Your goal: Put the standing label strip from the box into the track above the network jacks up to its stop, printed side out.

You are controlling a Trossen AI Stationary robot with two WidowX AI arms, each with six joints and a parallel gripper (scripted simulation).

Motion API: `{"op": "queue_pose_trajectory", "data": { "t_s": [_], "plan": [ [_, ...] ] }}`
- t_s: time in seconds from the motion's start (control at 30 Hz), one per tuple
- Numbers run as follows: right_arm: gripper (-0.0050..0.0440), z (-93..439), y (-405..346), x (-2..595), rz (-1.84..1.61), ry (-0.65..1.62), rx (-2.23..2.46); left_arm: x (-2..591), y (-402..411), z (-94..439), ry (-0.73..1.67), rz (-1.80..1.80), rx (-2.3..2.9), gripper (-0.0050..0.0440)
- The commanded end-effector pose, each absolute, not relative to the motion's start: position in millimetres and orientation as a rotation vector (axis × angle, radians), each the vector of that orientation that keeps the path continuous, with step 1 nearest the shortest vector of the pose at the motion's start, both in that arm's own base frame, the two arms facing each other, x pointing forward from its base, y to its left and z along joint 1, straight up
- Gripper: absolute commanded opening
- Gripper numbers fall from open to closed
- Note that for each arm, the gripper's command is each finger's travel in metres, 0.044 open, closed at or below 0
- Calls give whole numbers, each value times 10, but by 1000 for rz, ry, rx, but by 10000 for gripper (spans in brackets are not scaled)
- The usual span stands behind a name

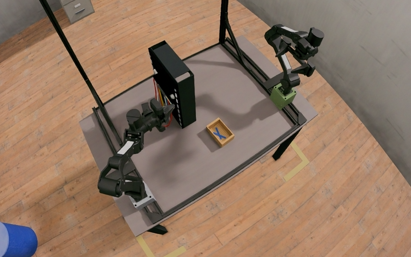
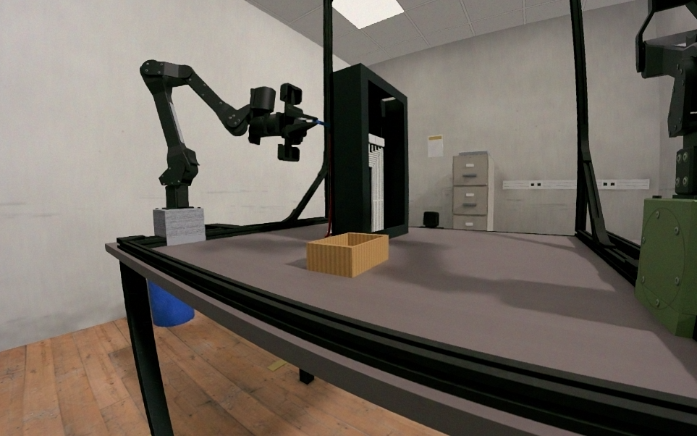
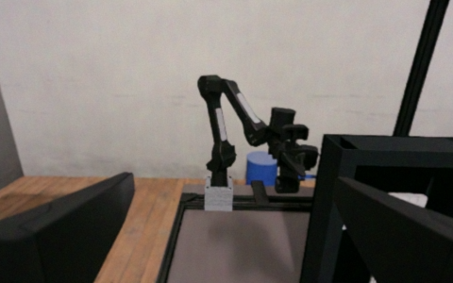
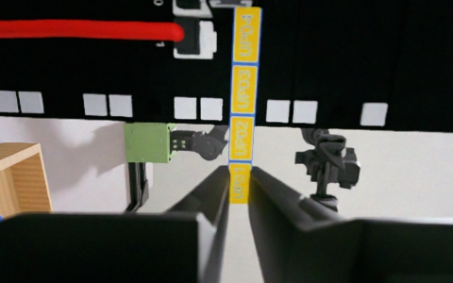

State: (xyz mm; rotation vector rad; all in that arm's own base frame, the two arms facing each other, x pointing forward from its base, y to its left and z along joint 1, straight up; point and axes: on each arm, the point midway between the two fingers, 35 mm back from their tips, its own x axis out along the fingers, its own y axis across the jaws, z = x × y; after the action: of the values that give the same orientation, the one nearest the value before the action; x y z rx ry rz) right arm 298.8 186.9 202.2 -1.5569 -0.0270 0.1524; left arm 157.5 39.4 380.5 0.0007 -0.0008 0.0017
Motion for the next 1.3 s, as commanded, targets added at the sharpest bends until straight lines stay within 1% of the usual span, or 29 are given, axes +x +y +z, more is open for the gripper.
{"op": "queue_pose_trajectory", "data": {
  "t_s": [0.0, 1.27],
  "plan": [
    [-50, 2021, 1860, 2992, 150, -29, -1553, 1574, 395, 3837, -1, 0, 6, 440],
    [-50, 1980, 1882, 2980, 150, -29, -1553, 1574, 395, 3837, -1, 0, 6, 440]
  ]
}}
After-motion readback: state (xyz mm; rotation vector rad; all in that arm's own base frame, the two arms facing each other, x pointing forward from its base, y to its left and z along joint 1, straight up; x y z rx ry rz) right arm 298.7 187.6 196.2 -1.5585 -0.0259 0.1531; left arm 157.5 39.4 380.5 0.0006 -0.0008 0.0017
